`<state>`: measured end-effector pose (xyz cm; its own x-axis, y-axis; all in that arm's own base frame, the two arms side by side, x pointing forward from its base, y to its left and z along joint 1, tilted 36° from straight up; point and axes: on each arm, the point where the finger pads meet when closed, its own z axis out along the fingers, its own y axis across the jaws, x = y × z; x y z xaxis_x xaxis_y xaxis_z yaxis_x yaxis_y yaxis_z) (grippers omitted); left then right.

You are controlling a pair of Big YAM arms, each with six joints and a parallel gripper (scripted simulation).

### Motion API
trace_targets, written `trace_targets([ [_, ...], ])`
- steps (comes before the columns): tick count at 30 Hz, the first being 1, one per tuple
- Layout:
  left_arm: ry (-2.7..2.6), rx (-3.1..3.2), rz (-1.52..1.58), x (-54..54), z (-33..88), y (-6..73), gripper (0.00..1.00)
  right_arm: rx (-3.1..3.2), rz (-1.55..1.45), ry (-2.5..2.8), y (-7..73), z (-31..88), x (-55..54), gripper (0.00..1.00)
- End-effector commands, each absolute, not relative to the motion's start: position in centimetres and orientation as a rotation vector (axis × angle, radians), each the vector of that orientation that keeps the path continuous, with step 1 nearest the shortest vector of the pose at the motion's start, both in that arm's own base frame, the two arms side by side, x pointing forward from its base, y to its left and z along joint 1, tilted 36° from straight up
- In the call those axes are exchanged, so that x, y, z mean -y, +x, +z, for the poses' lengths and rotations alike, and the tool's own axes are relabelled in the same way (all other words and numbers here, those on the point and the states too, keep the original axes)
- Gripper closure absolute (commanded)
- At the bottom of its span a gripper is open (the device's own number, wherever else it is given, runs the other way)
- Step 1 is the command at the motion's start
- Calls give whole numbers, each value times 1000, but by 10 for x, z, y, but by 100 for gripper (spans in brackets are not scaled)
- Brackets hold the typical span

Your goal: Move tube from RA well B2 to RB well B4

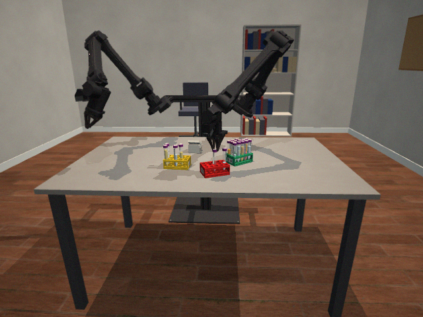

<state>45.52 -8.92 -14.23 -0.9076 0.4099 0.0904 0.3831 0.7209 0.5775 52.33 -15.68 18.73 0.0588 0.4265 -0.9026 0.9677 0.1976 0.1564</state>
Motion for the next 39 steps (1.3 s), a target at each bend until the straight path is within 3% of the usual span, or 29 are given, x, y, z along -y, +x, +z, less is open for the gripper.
trace_targets([
  [1,664,-2892,961,77,-156,453,100,-1505,-695,1383,530,199,155,70],
  [6,664,-2892,961,77,-156,453,100,-1505,-695,1383,530,199,155,70],
  [7,664,-2892,961,77,-156,453,76,-1505,-695,1383,530,199,155,70],
  [39,664,-2892,961,77,-156,453,76,-1505,-695,1383,530,199,155,70],
])
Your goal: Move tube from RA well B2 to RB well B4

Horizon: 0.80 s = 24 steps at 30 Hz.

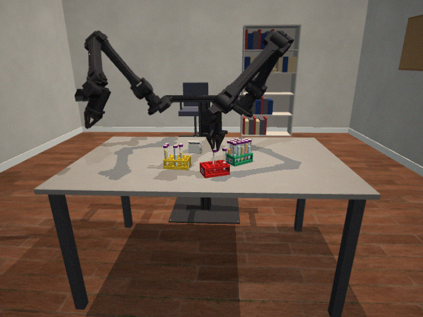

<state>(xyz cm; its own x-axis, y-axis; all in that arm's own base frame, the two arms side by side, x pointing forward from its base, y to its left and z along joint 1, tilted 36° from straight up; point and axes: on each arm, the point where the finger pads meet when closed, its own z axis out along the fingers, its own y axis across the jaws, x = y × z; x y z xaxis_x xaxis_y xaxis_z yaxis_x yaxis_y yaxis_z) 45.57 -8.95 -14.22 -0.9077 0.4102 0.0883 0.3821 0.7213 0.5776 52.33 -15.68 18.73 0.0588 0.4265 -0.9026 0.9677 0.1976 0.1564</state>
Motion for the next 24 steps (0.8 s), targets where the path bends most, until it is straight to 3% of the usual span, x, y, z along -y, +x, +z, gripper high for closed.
trace_targets([
  [1,664,-2892,961,77,-156,453,76,-1505,-695,1383,530,199,155,70],
  [11,664,-2892,961,77,-156,453,76,-1505,-695,1383,530,199,155,70],
  [12,664,-2892,961,77,-156,453,70,-1505,-695,1383,530,199,155,70],
  [24,664,-2892,961,77,-156,453,70,-1505,-695,1383,530,199,155,70],
])
